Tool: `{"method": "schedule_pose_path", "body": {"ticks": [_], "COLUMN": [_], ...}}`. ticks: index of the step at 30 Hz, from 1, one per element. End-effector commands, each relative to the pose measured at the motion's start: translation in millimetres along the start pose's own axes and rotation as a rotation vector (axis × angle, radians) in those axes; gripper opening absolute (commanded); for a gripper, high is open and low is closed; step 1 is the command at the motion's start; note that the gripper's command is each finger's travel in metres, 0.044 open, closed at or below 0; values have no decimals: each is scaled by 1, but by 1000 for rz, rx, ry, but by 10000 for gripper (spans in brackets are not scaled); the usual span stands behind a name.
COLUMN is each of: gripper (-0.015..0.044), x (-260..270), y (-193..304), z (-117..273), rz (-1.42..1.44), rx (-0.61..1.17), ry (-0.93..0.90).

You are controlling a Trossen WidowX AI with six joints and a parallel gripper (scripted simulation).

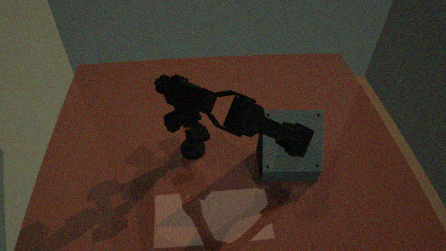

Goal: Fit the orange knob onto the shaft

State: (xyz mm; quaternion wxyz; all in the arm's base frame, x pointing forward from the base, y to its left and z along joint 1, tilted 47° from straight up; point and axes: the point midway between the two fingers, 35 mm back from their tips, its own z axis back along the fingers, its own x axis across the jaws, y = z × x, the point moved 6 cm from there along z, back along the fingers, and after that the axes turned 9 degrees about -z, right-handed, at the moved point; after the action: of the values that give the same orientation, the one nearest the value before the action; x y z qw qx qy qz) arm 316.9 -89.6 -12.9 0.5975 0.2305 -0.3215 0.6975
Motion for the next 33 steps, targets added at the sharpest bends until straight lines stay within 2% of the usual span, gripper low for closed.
{"method": "schedule_pose_path", "body": {"ticks": [1,8,15,33], "gripper": [0,0,0,0], "x": [0,1,1,0], "y": [-1,-2,0,-1], "z": [-1,4,2,-1], "rz": [9,18,218,218], "rx": [-4,-4,-4,-4], "ry": [-1,-1,0,0]}}
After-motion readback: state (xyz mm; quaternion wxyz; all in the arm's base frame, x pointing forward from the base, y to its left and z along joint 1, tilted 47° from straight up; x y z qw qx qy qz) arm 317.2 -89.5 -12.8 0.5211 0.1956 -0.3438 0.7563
